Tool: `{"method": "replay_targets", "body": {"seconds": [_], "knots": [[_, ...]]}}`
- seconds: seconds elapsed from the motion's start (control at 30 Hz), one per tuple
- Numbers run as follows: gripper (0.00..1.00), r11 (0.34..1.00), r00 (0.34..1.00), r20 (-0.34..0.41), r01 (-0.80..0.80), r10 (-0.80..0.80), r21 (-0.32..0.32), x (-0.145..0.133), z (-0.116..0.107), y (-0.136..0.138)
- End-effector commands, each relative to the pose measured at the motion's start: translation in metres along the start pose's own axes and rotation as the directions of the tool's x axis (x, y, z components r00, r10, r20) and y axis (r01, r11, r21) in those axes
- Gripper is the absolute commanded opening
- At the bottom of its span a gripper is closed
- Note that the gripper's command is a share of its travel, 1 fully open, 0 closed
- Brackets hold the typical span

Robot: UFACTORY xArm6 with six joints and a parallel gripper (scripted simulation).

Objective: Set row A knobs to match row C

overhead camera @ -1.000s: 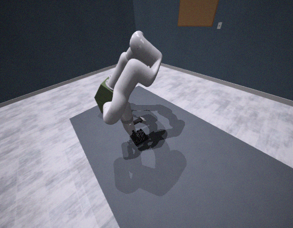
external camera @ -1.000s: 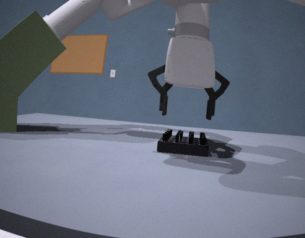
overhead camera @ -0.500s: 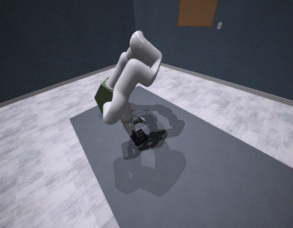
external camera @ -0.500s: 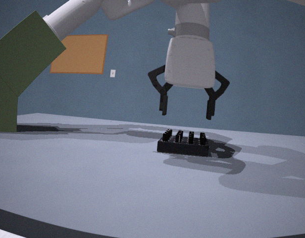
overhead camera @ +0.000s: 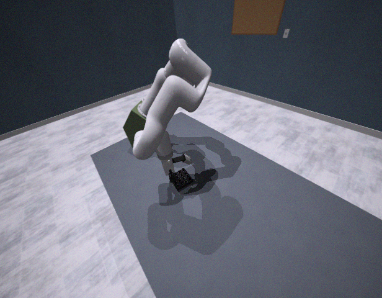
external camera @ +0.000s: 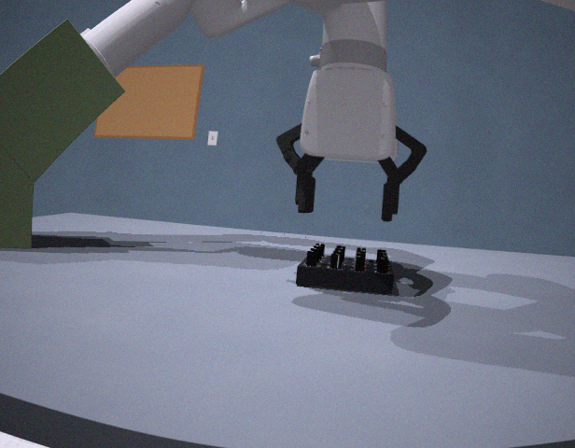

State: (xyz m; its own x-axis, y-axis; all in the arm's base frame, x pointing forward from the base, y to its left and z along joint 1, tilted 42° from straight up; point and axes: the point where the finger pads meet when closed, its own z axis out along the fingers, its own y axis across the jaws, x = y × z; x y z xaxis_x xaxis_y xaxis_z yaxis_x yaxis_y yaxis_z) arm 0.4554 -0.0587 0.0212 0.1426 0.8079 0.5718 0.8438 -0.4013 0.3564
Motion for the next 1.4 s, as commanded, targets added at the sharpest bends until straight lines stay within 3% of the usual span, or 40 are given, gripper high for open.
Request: {"method": "replay_targets", "body": {"seconds": [0.0, 0.07, 0.23, 0.57, 0.63, 0.67, 1.1, 1.33, 1.37], "knots": [[1.00, 0.988, 0.988, 0.004, -0.155, 0.155, 0.009, 0.000, -0.003, -0.003], [1.00, 0.988, 0.988, 0.004, -0.155, 0.155, 0.009, 0.000, -0.003, -0.003], [1.00, 0.928, 0.928, 0.006, -0.371, 0.371, 0.008, 0.000, -0.005, -0.008], [1.00, 0.718, 0.718, 0.008, -0.696, 0.696, 0.005, 0.001, -0.010, -0.018], [1.00, 0.718, 0.718, 0.008, -0.696, 0.696, 0.005, 0.001, -0.010, -0.018], [1.00, 0.654, 0.654, 0.008, -0.756, 0.756, 0.004, 0.001, -0.011, -0.021], [1.00, 0.241, 0.241, 0.009, -0.971, 0.970, -0.001, 0.002, -0.017, -0.033], [1.00, 0.203, 0.203, 0.009, -0.979, 0.979, -0.001, 0.002, -0.017, -0.034], [0.19, 0.203, 0.203, 0.009, -0.979, 0.979, -0.001, 0.002, -0.017, -0.034]]}}
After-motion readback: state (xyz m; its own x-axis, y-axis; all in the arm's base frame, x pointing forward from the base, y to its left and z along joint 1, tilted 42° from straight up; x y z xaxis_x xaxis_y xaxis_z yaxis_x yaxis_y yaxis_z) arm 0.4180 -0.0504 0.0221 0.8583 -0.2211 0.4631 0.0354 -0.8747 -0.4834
